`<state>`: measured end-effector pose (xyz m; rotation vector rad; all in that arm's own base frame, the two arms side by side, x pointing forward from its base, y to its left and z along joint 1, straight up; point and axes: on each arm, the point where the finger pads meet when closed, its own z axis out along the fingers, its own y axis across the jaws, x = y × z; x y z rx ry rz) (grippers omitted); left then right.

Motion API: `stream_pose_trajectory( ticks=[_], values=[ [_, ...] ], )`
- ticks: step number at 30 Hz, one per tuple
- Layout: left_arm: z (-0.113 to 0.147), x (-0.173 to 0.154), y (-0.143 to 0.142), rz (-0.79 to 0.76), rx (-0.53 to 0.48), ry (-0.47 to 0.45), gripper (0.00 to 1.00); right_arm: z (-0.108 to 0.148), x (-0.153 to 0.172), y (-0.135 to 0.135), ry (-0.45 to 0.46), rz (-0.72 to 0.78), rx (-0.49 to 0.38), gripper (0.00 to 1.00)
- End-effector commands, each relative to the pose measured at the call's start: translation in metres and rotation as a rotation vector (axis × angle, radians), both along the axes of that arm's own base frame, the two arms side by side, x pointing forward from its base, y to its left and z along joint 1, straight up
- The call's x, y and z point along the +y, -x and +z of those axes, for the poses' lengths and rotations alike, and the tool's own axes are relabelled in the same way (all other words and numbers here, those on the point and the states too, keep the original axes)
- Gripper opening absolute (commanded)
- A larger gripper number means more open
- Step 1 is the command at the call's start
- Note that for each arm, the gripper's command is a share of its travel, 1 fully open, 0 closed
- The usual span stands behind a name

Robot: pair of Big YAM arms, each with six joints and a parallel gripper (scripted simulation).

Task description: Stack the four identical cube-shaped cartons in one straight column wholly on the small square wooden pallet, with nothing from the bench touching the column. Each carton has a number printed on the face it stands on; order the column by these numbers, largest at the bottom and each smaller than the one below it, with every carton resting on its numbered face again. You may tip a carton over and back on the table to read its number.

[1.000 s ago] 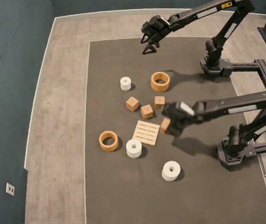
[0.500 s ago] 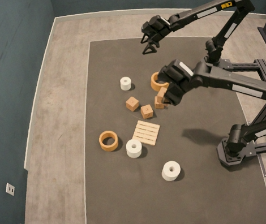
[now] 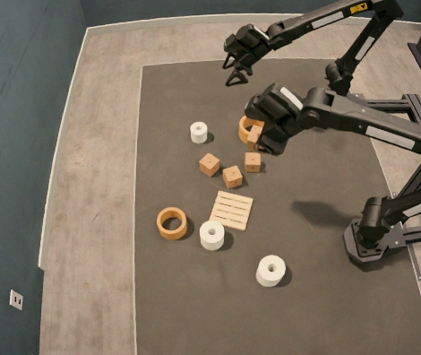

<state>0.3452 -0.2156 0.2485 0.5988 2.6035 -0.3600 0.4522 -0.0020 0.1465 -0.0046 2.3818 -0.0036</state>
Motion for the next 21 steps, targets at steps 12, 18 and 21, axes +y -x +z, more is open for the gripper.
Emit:
stream_pose_trajectory(
  ticks=[12, 18, 21],
  values=[
    [0.0183, 0.0087, -0.0132, 0.315, 0.168, 0.637, 0.46, 0.0220, 0.0002, -0.0133, 0.000, -0.002, -0.041, 1.00],
    [0.0195, 0.0075, -0.0118, 0.385, 0.265, 0.893, 0.46, 0.0220, 0.0002, -0.0133, 0.000, -0.002, -0.041, 1.00],
    [0.0194, 0.0074, -0.0106, 0.394, 0.286, 0.971, 0.46, 0.0220, 0.0002, -0.0133, 0.000, -0.002, -0.041, 1.00]
  ],
)
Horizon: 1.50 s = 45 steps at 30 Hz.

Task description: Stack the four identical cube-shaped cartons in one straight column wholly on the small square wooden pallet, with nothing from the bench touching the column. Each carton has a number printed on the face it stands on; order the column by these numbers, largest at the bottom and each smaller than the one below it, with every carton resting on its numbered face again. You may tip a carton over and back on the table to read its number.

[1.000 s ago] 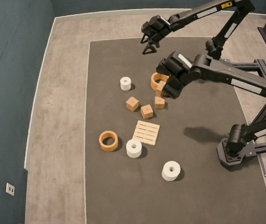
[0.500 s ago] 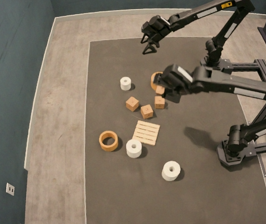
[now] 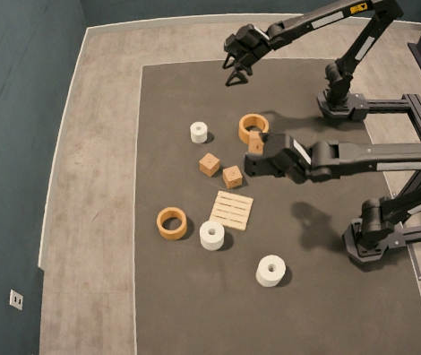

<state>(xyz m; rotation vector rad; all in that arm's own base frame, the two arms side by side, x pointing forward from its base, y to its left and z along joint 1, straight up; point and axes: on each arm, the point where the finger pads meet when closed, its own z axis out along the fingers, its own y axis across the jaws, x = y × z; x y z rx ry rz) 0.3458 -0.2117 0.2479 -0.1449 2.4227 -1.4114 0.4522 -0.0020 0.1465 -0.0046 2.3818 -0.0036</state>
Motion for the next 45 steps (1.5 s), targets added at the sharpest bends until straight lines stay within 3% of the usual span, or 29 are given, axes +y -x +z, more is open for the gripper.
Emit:
stream_pose_trajectory(
  ticks=[1, 9, 19, 21, 32, 33, 36, 40, 42, 45],
  values=[
    [0.020, 0.003, -0.009, 0.112, 0.014, 0.136, 0.46, 0.022, 0.000, -0.013, 0.000, -0.002, -0.041, 1.00],
    [0.027, 0.002, -0.011, 0.111, -0.009, 0.204, 0.46, 0.022, 0.000, -0.013, 0.000, -0.002, -0.041, 1.00],
    [0.025, 0.002, -0.011, 0.101, -0.027, 0.196, 0.46, 0.022, 0.000, -0.013, 0.000, -0.002, -0.041, 1.00],
    [0.040, 0.001, -0.020, 0.102, -0.033, 0.198, 0.46, 0.022, 0.000, -0.013, 0.000, -0.002, -0.041, 1.00],
    [0.039, -0.001, -0.020, 0.097, -0.015, 0.194, 0.46, 0.022, 0.000, -0.013, 0.000, -0.002, -0.041, 1.00],
    [0.028, -0.001, -0.013, 0.093, -0.006, 0.191, 0.46, 0.022, 0.000, -0.013, 0.000, -0.002, -0.041, 1.00],
    [0.028, -0.001, -0.013, 0.093, -0.006, 0.191, 0.46, 0.019, 0.009, -0.020, -0.056, -0.037, -0.058, 1.00],
    [0.028, -0.001, -0.013, 0.093, -0.006, 0.191, 0.46, 0.021, 0.034, -0.036, -0.210, -0.110, -0.133, 1.00],
    [0.028, -0.001, -0.013, 0.093, -0.006, 0.191, 0.46, 0.021, 0.034, -0.036, -0.210, -0.110, -0.133, 1.00],
    [0.028, -0.001, -0.013, 0.093, -0.006, 0.191, 0.46, 0.024, 0.063, -0.049, -0.351, -0.142, -0.198, 1.00]
  ],
)
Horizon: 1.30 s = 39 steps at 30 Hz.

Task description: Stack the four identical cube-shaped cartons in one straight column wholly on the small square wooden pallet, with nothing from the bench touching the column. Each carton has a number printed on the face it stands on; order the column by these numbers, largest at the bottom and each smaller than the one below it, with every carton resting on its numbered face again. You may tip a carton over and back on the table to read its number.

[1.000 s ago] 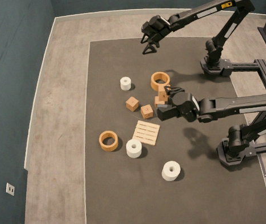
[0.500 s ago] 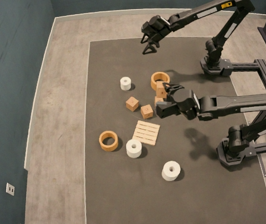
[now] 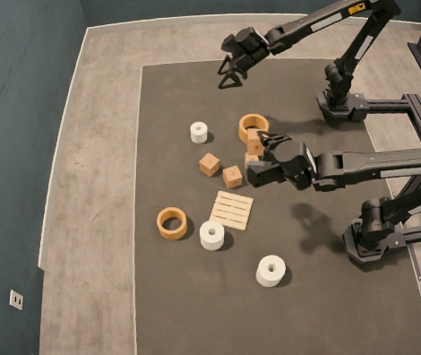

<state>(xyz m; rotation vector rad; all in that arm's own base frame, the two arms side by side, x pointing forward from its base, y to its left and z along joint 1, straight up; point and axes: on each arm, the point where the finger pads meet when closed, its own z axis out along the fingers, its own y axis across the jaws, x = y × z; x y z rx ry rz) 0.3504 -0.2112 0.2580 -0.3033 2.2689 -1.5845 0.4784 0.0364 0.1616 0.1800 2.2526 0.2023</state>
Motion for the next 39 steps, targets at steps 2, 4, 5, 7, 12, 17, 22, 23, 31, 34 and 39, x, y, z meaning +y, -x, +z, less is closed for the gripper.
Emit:
stream_pose_trajectory(
  ticks=[2, 4, 5, 7, 12, 17, 22, 23, 31, 34, 39],
  values=[
    [0.018, -0.002, -0.009, 0.004, -0.019, 0.014, 0.46, -0.003, 0.044, -0.020, -0.233, -0.078, -0.093, 1.00],
    [0.018, -0.002, -0.009, 0.004, -0.019, 0.014, 0.46, -0.001, 0.061, -0.024, -0.313, -0.084, -0.122, 1.00],
    [0.018, -0.002, -0.009, 0.004, -0.019, 0.014, 0.46, 0.000, 0.069, -0.025, -0.354, -0.085, -0.136, 1.00],
    [0.018, -0.002, -0.009, 0.004, -0.019, 0.014, 0.46, 0.003, 0.086, -0.027, -0.434, -0.086, -0.159, 1.00],
    [0.018, -0.002, -0.009, 0.004, -0.019, 0.014, 0.46, 0.010, 0.125, -0.028, -0.632, -0.078, -0.198, 1.00],
    [0.018, -0.002, -0.009, 0.004, -0.019, 0.014, 0.46, 0.015, 0.149, -0.024, -0.770, -0.072, -0.208, 1.00],
    [0.018, -0.002, -0.009, 0.004, -0.019, 0.014, 0.46, 0.025, 0.191, -0.012, -1.003, -0.037, -0.204, 1.00],
    [0.018, -0.002, -0.009, 0.004, -0.019, 0.014, 0.46, 0.026, 0.198, -0.009, -1.044, -0.029, -0.200, 1.00],
    [0.018, -0.002, -0.009, 0.004, -0.019, 0.014, 0.46, 0.038, 0.238, 0.014, -1.294, 0.023, -0.150, 1.00],
    [0.018, -0.002, -0.009, 0.004, -0.019, 0.014, 0.46, 0.045, 0.259, 0.031, -1.447, 0.055, -0.097, 1.00],
    [0.018, -0.002, -0.009, 0.004, -0.019, 0.014, 0.46, 0.067, 0.290, 0.054, -1.654, 0.138, -0.024, 1.00]
  ],
)
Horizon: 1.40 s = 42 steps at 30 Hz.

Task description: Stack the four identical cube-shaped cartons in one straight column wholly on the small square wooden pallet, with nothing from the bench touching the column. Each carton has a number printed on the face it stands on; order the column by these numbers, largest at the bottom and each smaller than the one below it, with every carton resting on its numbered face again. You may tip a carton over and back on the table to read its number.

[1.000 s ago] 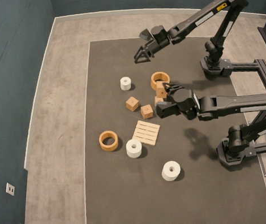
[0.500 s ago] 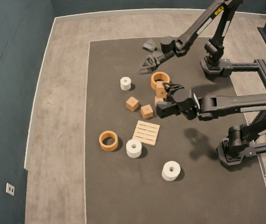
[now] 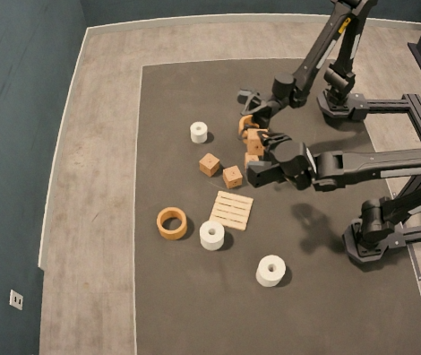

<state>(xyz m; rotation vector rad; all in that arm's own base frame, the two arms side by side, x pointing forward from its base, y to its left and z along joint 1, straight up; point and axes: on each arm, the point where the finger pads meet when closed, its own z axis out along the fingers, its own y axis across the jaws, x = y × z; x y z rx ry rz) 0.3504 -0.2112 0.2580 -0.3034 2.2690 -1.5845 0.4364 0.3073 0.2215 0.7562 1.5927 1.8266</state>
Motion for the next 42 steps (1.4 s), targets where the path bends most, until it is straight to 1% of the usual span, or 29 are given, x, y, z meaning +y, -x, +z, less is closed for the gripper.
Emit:
stream_pose_trajectory(
  ticks=[1, 3, 5, 6, 7, 12, 42],
  values=[
    [0.018, -0.002, -0.009, 0.004, -0.019, 0.014, 0.46, 0.003, 0.021, 0.021, -0.200, 0.081, 0.050, 1.00],
    [0.018, -0.002, -0.009, 0.004, -0.019, 0.014, 0.46, 0.000, 0.027, 0.035, -0.240, 0.120, 0.062, 1.00],
    [0.018, -0.002, -0.009, 0.004, -0.019, 0.014, 0.46, 0.012, 0.035, 0.035, -0.270, 0.141, 0.036, 1.00],
    [0.018, -0.002, -0.009, 0.004, -0.019, 0.014, 0.46, 0.013, 0.037, 0.037, -0.273, 0.149, 0.031, 1.00],
    [0.018, -0.002, -0.009, 0.004, -0.019, 0.014, 0.46, 0.012, 0.037, 0.038, -0.262, 0.147, 0.019, 1.00],
    [0.018, -0.002, -0.009, 0.004, -0.019, 0.014, 0.46, 0.008, 0.033, 0.033, -0.241, 0.131, 0.022, 1.00],
    [0.018, -0.002, -0.009, 0.004, -0.019, 0.014, 0.46, 0.008, 0.033, 0.033, -0.241, 0.131, 0.022, 1.00]
  ],
)
